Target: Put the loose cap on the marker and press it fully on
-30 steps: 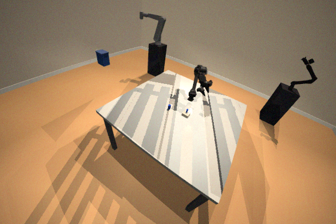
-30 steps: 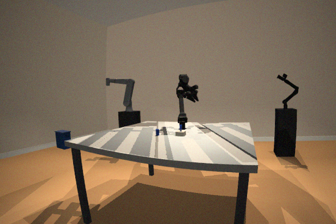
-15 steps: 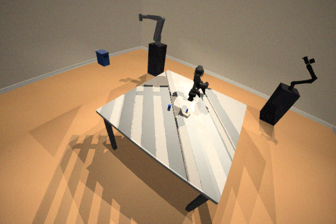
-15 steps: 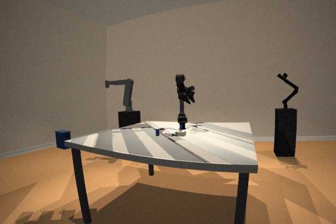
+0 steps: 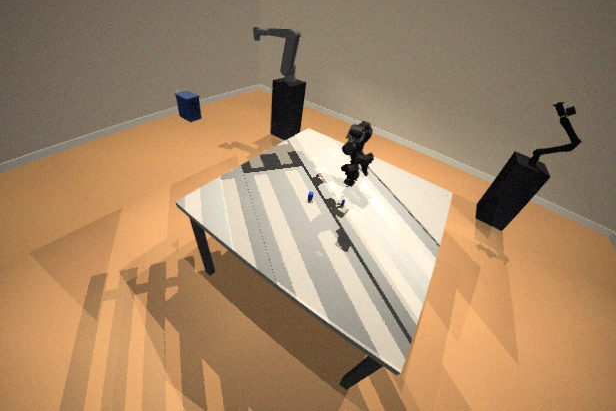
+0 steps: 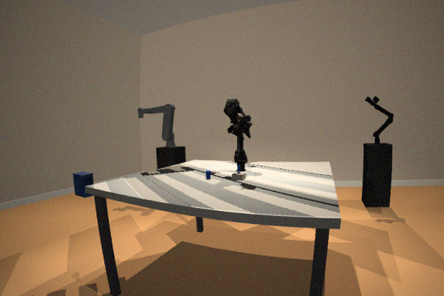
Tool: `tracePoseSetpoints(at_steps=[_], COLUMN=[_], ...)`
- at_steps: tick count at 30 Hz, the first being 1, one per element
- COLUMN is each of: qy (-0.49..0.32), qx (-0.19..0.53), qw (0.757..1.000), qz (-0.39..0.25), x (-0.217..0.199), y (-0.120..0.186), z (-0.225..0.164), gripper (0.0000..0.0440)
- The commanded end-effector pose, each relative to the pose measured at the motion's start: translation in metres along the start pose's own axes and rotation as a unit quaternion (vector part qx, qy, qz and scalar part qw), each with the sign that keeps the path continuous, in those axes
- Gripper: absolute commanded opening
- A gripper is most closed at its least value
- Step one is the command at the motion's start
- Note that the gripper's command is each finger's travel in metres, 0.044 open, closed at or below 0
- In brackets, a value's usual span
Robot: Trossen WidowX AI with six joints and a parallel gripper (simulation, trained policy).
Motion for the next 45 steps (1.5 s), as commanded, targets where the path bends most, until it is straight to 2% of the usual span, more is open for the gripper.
tracePoseSetpoints(at_steps=[1, 45], qy=[-0.006, -0.079], qx=[0.004, 0.082], qw=[1.0, 0.991], qz=[-0.009, -0.064], x=[-0.015, -0.129], y=[0.003, 0.019], z=[-0.005, -0.085], gripper=[0.0324, 0.0319])
Point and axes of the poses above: the point midway between the two fingers, 35 mm back from their tips, its own y axis back along the fingers, its own x axis across the jaws, z = x × y, the point moved 5 cm from there along y, back along the fingers, and after that the axes turned 7 degrees about -y, right-handed, at the moved point
